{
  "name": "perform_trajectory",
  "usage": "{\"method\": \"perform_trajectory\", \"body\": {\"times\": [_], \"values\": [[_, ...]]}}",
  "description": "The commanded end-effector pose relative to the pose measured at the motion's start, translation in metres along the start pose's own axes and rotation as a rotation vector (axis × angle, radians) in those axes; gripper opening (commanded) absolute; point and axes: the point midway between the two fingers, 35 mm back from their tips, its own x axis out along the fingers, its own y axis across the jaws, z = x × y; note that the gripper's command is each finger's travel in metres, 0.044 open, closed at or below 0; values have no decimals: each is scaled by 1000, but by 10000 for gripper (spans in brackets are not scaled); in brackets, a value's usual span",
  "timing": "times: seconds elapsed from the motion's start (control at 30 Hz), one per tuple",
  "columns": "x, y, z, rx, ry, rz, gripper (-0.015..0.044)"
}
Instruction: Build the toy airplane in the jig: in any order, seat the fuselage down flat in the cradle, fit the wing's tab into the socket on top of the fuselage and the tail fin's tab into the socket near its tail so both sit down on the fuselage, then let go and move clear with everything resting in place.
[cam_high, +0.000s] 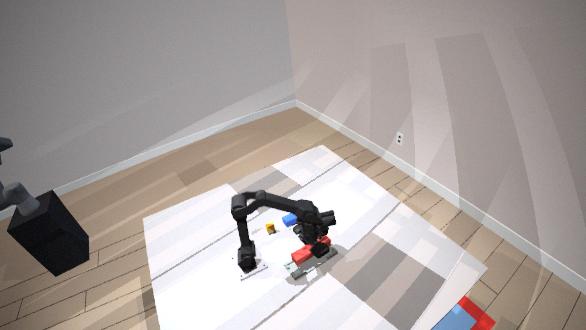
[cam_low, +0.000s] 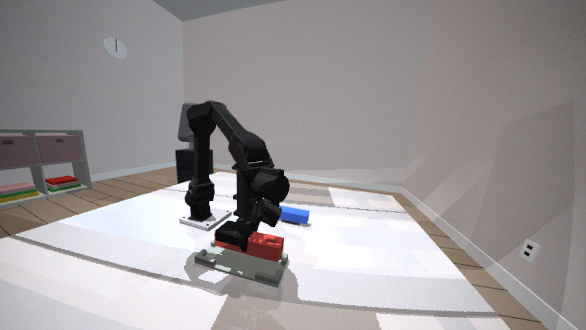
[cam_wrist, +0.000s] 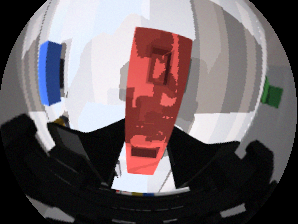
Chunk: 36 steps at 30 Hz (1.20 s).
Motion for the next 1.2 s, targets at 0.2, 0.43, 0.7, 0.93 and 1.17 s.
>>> {"method": "perform_trajectory", "body": {"times": [0.2, 0.43, 0.7, 0.93, 1.17], "values": [[16, 2, -1, -4, 0, 5, 197], [14, 1, -1, -1, 2, 1, 170], [14, 1, -1, -1, 2, 1, 85], [14, 1, -1, -1, 2, 1, 268], [14, 1, -1, -1, 2, 1, 440]]}}
